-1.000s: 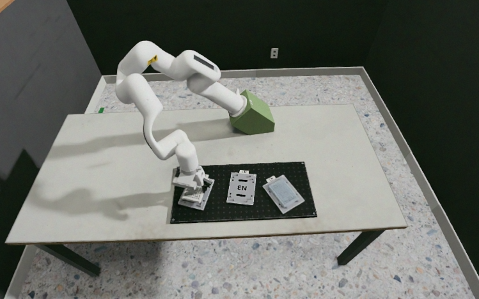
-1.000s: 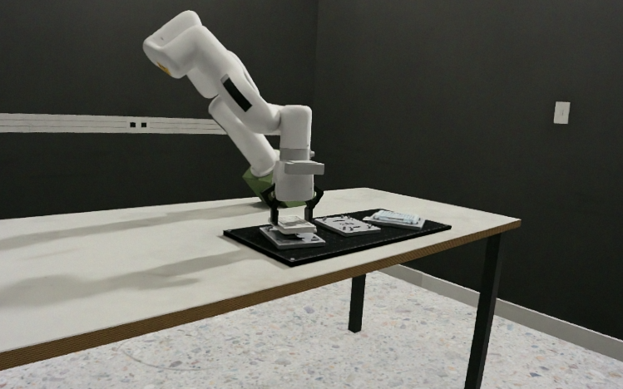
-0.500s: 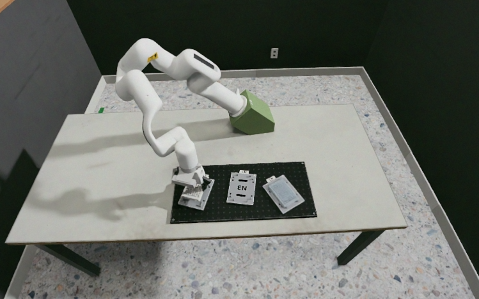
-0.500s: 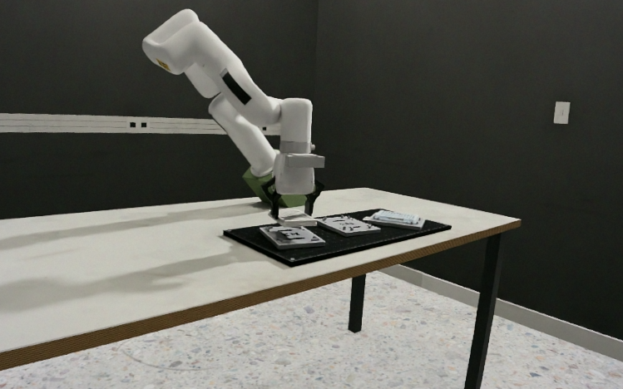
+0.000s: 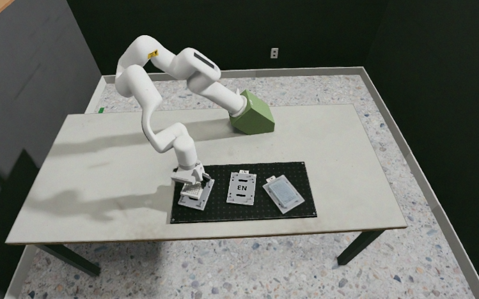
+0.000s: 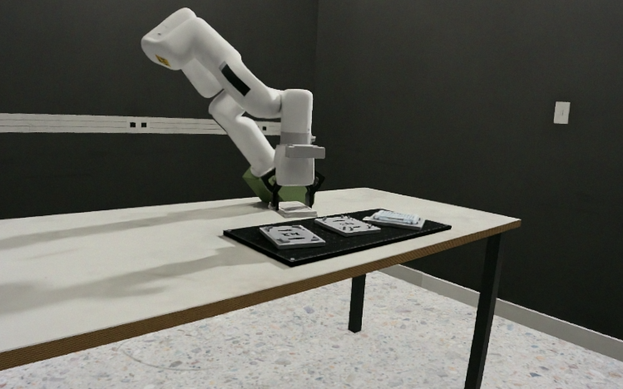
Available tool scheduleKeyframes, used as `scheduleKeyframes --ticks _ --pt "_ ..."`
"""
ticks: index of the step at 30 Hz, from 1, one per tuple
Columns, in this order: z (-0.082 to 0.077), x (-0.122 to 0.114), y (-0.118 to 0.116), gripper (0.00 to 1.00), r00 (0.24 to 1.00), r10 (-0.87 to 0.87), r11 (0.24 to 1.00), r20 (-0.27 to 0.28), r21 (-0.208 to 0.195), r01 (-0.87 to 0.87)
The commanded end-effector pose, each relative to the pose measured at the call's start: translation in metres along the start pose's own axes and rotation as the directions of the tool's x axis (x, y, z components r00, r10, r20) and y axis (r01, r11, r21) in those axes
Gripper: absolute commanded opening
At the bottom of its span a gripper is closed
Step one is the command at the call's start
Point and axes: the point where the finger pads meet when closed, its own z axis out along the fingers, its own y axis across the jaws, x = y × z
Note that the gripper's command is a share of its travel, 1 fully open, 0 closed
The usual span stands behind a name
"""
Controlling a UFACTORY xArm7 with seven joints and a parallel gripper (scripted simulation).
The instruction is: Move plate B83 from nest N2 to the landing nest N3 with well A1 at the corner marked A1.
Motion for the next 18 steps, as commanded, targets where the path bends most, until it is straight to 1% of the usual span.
scheduleKeyframes --ticks 1,18 --pt "-0.009 0.002 -0.001 0.0 1.0 0.0 1.0 -0.006 0.003 0.0" --pt "-0.034 0.002 -0.001 0.0 1.0 0.0 1.0 -0.006 0.003 0.0"
